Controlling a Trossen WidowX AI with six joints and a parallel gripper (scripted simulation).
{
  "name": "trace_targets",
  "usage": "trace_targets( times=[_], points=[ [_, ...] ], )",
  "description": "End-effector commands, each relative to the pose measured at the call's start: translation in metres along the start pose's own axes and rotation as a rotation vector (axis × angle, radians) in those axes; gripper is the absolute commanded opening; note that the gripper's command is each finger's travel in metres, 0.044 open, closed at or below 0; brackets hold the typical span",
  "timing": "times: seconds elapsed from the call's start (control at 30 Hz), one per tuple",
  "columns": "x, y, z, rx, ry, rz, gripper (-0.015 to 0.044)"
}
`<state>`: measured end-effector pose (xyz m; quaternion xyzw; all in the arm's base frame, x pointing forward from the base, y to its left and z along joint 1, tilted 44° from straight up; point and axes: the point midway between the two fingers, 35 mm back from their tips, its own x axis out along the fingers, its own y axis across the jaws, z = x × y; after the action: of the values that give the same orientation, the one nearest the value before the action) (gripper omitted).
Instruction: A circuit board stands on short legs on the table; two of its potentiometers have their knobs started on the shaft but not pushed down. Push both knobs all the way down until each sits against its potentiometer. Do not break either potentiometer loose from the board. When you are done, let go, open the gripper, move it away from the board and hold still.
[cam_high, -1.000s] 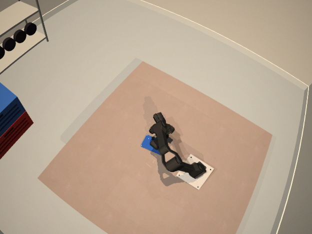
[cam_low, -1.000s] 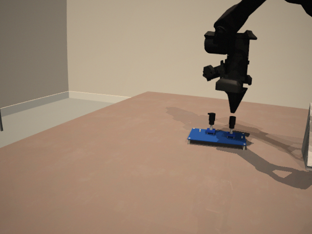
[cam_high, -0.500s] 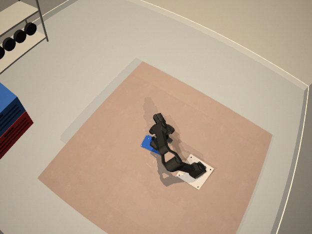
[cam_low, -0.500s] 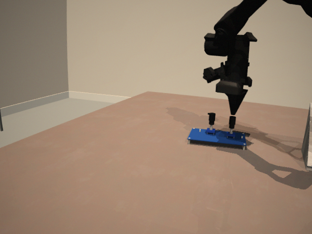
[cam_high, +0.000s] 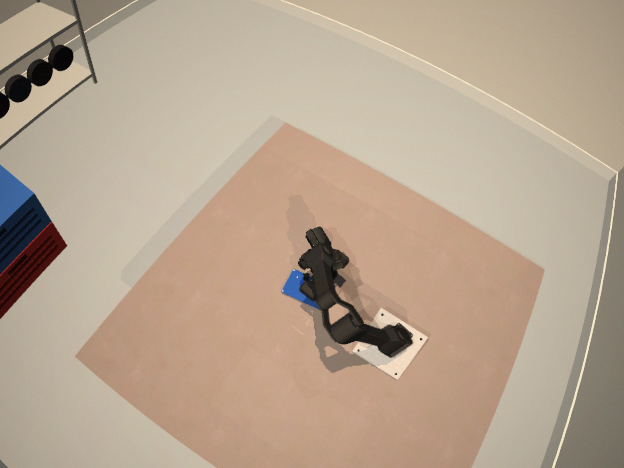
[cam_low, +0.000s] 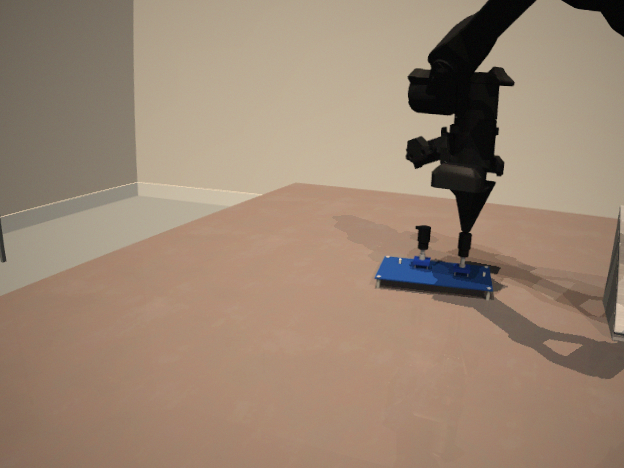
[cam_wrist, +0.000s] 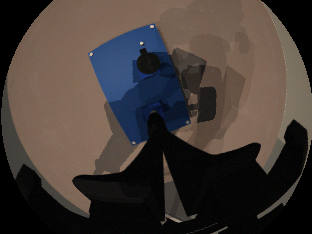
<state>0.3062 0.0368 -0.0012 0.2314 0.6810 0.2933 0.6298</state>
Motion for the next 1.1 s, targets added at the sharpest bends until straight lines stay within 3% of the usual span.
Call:
trace_targets(
  times=[0.0,1.07],
  points=[
    [0.0025,0.0012,-0.0002,0.003,0.002,0.005,0.0000],
    [0.0068,0.0013,-0.0003,0.003,0.002,0.005,0.0000]
  ],
)
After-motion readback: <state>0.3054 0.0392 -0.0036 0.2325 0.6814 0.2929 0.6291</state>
